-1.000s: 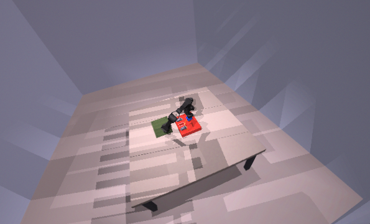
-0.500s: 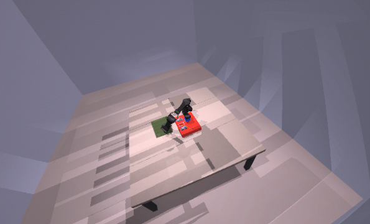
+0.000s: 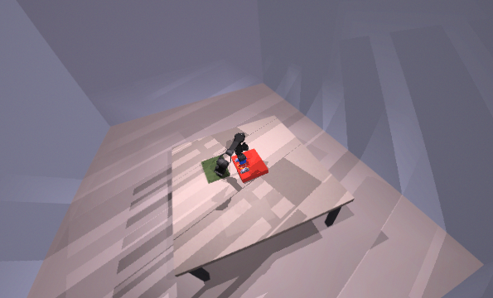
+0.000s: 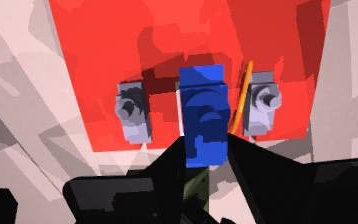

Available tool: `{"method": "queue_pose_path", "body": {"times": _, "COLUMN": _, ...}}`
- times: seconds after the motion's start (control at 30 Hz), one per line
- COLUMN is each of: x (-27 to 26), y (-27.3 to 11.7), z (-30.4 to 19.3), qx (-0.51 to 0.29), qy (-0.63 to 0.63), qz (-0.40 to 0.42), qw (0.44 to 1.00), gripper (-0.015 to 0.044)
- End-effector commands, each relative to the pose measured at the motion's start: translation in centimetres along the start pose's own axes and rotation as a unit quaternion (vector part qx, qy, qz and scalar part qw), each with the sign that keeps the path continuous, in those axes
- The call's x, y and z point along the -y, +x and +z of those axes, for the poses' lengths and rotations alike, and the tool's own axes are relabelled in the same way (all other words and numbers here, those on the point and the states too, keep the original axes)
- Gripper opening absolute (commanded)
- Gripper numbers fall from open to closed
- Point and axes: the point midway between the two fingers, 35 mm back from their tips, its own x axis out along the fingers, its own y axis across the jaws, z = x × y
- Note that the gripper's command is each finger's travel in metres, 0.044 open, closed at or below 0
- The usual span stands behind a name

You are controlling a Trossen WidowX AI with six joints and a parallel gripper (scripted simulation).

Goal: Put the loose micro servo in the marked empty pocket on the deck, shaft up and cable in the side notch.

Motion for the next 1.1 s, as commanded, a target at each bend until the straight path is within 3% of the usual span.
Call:
{"method": "queue_pose_path", "body": {"times": 0.0, "x": 0.0, "y": -0.2, "z": -1.4, "qx": 0.002, "qy": 0.002, "qz": 0.004, "qw": 1.0, "gripper": 0.0}}
{"method": "queue_pose_path", "body": {"times": 1.07, "x": 0.1, "y": 1.8, "z": -1.3, "qx": 0.002, "qy": 0.003, "qz": 0.004, "qw": 1.0, "gripper": 0.0}}
